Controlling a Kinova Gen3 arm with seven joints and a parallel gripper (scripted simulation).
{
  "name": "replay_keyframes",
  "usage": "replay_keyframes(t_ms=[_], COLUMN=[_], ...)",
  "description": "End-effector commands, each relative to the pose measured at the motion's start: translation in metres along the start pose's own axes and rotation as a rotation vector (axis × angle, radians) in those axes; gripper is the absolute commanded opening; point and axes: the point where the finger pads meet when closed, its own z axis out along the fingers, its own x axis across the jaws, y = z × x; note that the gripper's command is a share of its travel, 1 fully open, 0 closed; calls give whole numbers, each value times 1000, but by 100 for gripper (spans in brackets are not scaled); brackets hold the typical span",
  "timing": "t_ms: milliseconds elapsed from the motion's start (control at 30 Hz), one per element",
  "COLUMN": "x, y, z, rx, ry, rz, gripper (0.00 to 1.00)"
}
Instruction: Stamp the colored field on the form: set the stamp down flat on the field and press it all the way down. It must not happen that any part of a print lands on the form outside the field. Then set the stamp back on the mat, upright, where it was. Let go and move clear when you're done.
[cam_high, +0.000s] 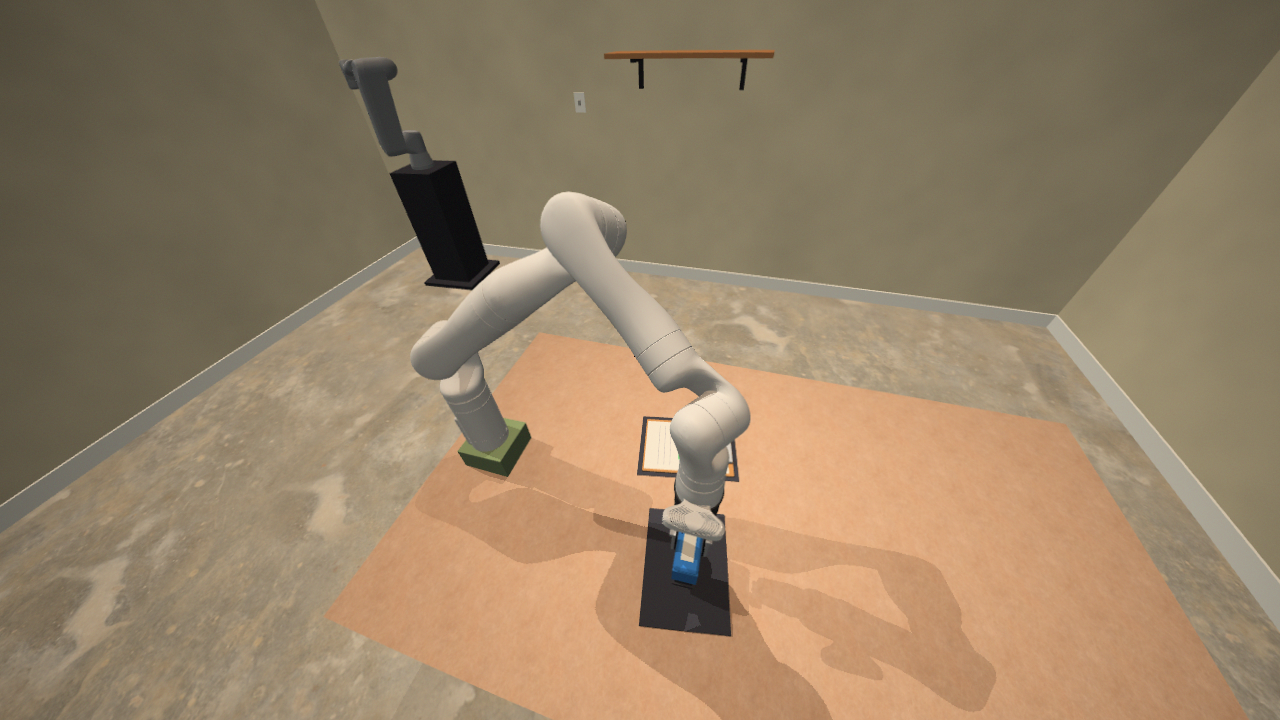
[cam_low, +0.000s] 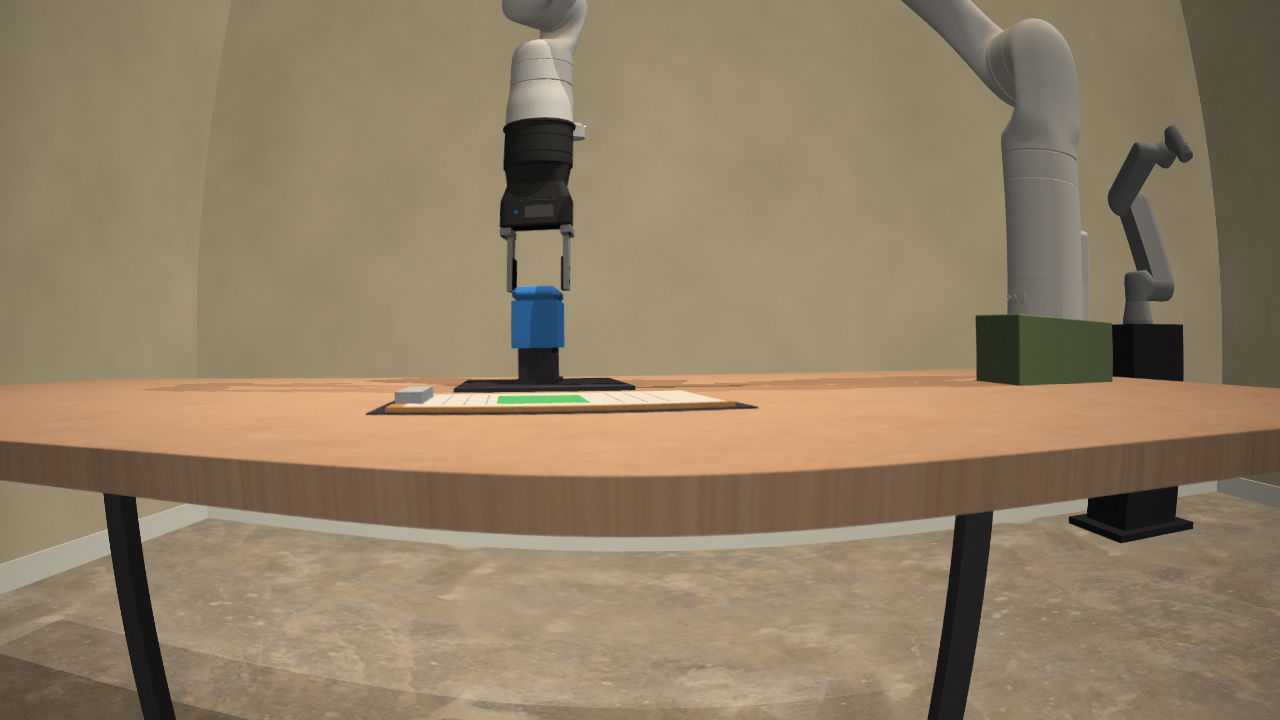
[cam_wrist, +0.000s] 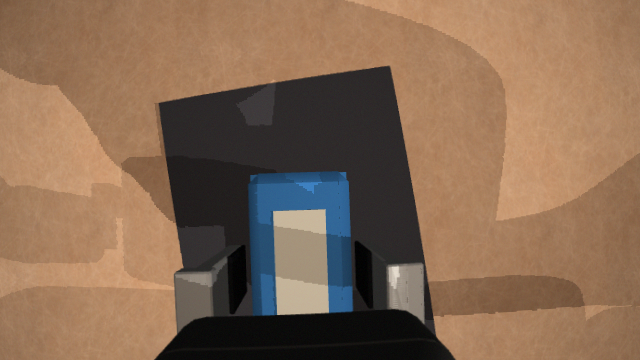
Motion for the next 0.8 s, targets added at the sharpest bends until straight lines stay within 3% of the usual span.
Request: replay_keyframes(t_ms=[0,767], x=[0,0], y=[0,0], z=[0,5], rx=[0,0], ry=[-2,-2], rz=[0,0], gripper=[100,100])
